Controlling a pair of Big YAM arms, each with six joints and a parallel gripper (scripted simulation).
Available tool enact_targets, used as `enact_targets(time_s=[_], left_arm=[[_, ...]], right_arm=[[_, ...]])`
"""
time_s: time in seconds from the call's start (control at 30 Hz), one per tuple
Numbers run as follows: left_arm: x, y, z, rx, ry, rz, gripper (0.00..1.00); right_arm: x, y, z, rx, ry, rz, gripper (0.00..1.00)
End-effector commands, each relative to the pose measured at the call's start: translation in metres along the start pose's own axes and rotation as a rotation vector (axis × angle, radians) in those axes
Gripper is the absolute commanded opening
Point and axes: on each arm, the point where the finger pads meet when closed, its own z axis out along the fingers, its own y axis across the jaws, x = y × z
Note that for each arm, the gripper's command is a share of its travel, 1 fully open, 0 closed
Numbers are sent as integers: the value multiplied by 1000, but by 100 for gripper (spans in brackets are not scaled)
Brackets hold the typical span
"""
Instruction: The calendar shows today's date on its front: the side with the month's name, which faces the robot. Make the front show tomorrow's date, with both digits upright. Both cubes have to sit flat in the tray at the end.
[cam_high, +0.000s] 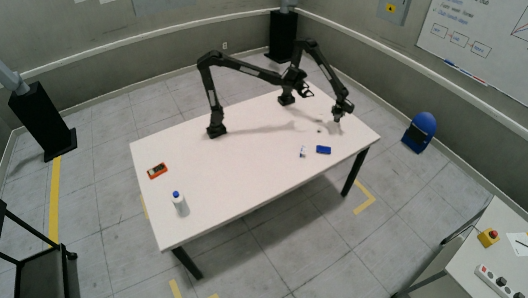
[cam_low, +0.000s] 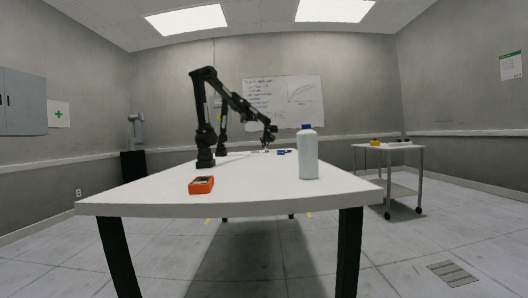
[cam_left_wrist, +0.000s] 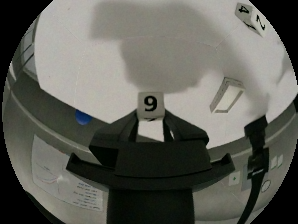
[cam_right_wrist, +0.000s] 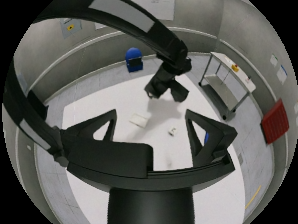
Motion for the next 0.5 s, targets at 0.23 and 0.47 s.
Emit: enact_targets(time_s=[0.23,0.47], left_arm=[[-14,22,-11,-1,227,179,25],[-7,26,-17,-13,223,157,25]], right_arm=[[-58,-8,-6,26,-85,12,100],[-58,-8,-6,26,-85,12,100]])
